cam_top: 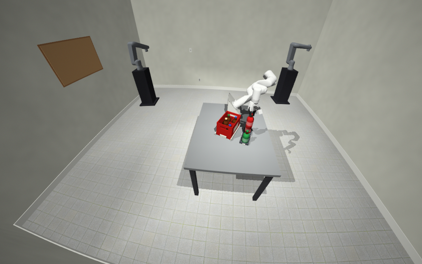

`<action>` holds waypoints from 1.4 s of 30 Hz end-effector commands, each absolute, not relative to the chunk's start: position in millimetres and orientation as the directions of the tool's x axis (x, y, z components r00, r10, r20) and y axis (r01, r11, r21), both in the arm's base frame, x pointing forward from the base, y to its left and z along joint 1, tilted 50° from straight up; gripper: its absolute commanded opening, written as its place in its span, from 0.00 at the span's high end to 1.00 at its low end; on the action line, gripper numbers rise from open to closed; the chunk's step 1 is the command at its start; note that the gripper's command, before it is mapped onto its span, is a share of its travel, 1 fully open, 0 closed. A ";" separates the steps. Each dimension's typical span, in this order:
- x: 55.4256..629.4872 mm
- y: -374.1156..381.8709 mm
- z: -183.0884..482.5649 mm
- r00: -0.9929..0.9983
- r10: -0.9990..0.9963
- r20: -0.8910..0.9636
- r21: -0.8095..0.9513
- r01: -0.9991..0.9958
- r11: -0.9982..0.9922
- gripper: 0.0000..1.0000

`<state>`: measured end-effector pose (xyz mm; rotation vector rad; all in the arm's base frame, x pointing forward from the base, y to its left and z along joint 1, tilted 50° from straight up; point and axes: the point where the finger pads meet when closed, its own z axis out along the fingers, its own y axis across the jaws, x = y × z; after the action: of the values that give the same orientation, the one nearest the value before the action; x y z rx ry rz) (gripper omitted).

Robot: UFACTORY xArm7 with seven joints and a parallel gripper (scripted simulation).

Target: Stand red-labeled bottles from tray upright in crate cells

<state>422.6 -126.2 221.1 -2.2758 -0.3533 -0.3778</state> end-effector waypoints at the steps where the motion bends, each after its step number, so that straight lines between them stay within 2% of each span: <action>1: 422.7 -129.1 222.3 0.917 0.130 0.378 -0.661 0.365 -0.655 1.00; 42: 419.2 -144.8 236.1 0.917 0.130 0.378 -0.661 0.365 -0.655 1.00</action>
<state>418.9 -142.5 235.3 -2.2757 -0.3533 -0.3779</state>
